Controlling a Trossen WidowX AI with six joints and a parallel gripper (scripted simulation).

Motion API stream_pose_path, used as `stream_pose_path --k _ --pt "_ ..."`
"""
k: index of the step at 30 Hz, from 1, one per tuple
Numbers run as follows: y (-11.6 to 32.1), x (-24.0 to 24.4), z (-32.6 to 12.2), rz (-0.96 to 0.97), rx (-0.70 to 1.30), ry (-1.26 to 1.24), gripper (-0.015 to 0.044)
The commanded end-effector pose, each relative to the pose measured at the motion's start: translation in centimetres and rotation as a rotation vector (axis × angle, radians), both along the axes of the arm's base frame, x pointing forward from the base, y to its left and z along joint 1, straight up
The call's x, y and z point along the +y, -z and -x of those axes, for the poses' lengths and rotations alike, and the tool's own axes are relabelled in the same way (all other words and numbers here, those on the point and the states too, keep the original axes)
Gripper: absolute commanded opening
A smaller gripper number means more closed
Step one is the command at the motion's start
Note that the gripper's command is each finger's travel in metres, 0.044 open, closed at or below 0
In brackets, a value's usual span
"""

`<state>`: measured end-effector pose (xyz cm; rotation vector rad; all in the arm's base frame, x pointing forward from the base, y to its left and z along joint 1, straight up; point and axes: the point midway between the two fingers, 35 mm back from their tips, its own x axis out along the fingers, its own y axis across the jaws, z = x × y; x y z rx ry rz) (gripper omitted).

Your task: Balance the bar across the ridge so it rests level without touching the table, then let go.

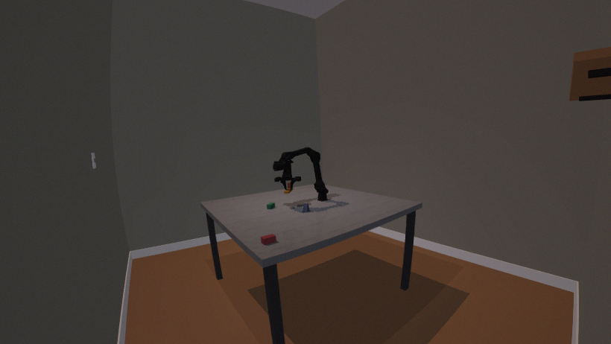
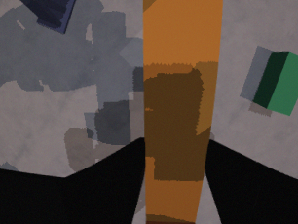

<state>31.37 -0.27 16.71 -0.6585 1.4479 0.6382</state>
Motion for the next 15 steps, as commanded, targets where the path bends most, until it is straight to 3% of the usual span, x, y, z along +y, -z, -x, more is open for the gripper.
stream_pose_path --k 1,15 --pt "-0.1 1.5 -0.5 -0.005 -0.003 0.037 0.0000" --pt "-0.2 6.5 -1.3 -0.012 -0.004 0.142 0.0000"
